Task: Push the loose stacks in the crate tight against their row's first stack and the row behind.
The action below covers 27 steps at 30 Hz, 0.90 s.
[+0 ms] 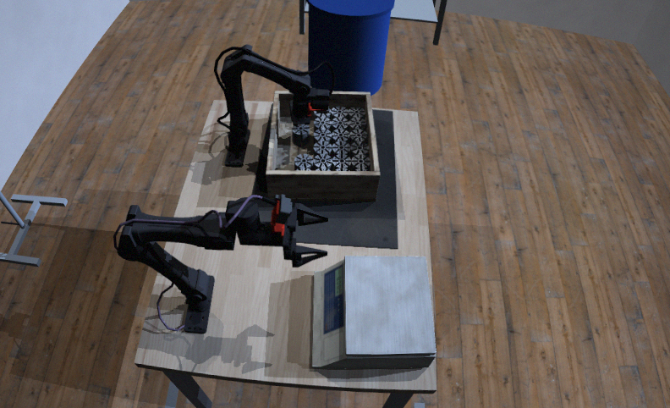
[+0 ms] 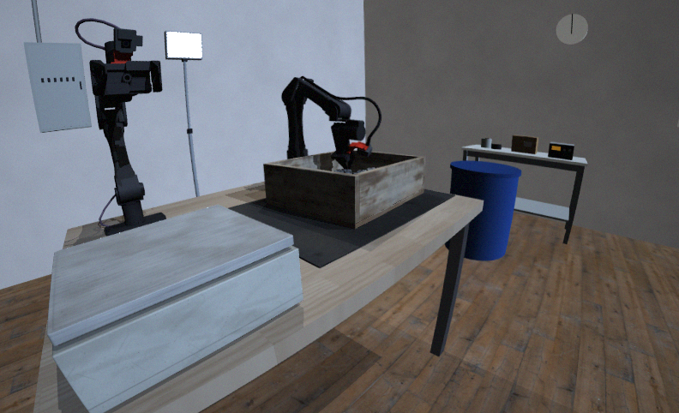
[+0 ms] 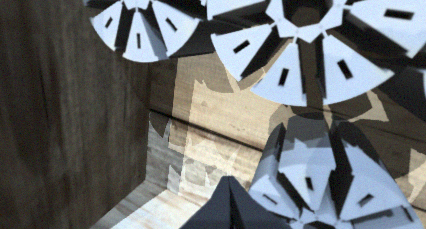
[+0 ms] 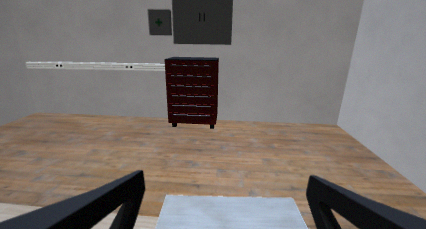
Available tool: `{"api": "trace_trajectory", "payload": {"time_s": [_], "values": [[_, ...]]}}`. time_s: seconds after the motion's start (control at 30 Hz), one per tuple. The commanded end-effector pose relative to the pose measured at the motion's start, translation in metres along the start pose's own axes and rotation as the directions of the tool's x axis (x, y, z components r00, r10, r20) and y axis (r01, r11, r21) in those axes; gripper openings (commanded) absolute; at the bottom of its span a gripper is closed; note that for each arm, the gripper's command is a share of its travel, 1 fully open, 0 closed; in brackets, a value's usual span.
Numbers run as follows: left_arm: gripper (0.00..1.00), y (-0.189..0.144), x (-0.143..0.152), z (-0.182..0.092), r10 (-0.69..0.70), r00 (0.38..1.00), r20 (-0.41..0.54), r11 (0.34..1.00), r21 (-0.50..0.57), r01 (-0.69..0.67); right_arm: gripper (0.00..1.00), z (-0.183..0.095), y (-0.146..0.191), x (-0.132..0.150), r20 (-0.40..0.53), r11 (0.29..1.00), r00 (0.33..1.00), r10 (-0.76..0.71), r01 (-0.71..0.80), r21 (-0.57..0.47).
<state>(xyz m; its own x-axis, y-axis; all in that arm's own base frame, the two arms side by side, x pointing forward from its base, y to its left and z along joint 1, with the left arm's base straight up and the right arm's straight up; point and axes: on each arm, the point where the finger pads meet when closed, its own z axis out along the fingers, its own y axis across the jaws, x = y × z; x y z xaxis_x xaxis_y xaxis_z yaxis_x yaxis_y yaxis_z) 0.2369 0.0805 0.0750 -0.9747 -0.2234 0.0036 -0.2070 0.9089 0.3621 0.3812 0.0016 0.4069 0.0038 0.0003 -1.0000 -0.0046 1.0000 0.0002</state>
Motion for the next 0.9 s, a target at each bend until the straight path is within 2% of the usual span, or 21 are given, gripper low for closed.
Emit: {"api": "trace_trajectory", "payload": {"time_s": [0.0,0.13,0.17,0.23,0.3,0.37,0.43,0.5,0.57,0.6,0.7,0.77,0.83,0.87], "values": [[0.01,-0.013,-0.014,-0.016,-0.031,0.998,0.054,0.998,0.054,0.028,1.00,-0.003,0.000,-0.033,0.075,1.000,0.997,0.011,-0.011,0.005],[0.01,-0.017,-0.011,-0.012,-0.016,1.000,0.016,0.999,0.045,0.015,1.00,-0.003,0.000,-0.033,0.075,1.000,0.997,0.011,-0.011,0.005],[0.01,-0.017,-0.013,-0.018,-0.037,0.997,0.069,0.998,0.062,0.033,1.00,-0.003,0.000,-0.033,0.075,1.000,0.997,0.011,-0.011,0.005],[0.01,-0.019,-0.022,-0.028,-0.052,0.993,0.105,0.996,0.073,0.045,1.00,-0.003,0.000,-0.033,0.075,1.000,0.997,0.011,-0.011,0.005],[0.01,-0.022,-0.022,-0.026,-0.048,0.994,0.094,0.996,0.074,0.041,1.00,-0.003,0.000,-0.033,0.075,1.000,0.997,0.011,-0.011,0.005],[0.01,-0.029,-0.012,-0.014,-0.017,1.000,0.020,0.998,0.057,0.016,1.00,-0.003,0.000,-0.033,0.075,1.000,0.997,0.011,-0.011,0.005],[0.01,-0.030,-0.012,-0.019,-0.026,0.999,0.041,0.998,0.064,0.023,1.00,-0.003,0.000,-0.033,0.075,1.000,0.997,0.011,-0.011,0.005],[0.01,-0.034,-0.011,-0.018,-0.018,1.000,0.020,0.998,0.061,0.016,1.00,-0.003,0.000,-0.033,0.075,1.000,0.997,0.011,-0.011,0.005],[0.01,-0.036,-0.015,-0.021,-0.031,0.998,0.053,0.997,0.074,0.027,1.00,-0.003,0.000,-0.033,0.075,1.000,0.997,0.011,-0.011,0.005],[0.01,-0.038,-0.013,-0.019,-0.020,0.999,0.025,0.998,0.066,0.019,1.00,-0.003,0.000,-0.033,0.075,1.000,0.997,0.011,-0.011,0.005],[0.01,-0.039,-0.011,-0.019,-0.021,0.999,0.027,0.998,0.066,0.019,1.00,-0.003,0.000,-0.033,0.075,1.000,0.997,0.011,-0.011,0.005],[0.01,-0.038,-0.012,-0.031,-0.033,0.998,0.056,0.996,0.079,0.029,1.00,-0.003,0.000,-0.033,0.075,1.000,0.997,0.011,-0.011,0.005],[0.01,-0.046,-0.010,-0.019,-0.016,1.000,0.015,0.998,0.066,0.015,1.00,-0.003,0.000,-0.033,0.075,1.000,0.997,0.011,-0.011,0.005],[0.01,-0.046,-0.011,-0.021,-0.020,1.000,0.024,0.997,0.070,0.018,1.00,-0.003,0.000,-0.033,0.075,1.000,0.997,0.011,-0.011,0.005]]}}
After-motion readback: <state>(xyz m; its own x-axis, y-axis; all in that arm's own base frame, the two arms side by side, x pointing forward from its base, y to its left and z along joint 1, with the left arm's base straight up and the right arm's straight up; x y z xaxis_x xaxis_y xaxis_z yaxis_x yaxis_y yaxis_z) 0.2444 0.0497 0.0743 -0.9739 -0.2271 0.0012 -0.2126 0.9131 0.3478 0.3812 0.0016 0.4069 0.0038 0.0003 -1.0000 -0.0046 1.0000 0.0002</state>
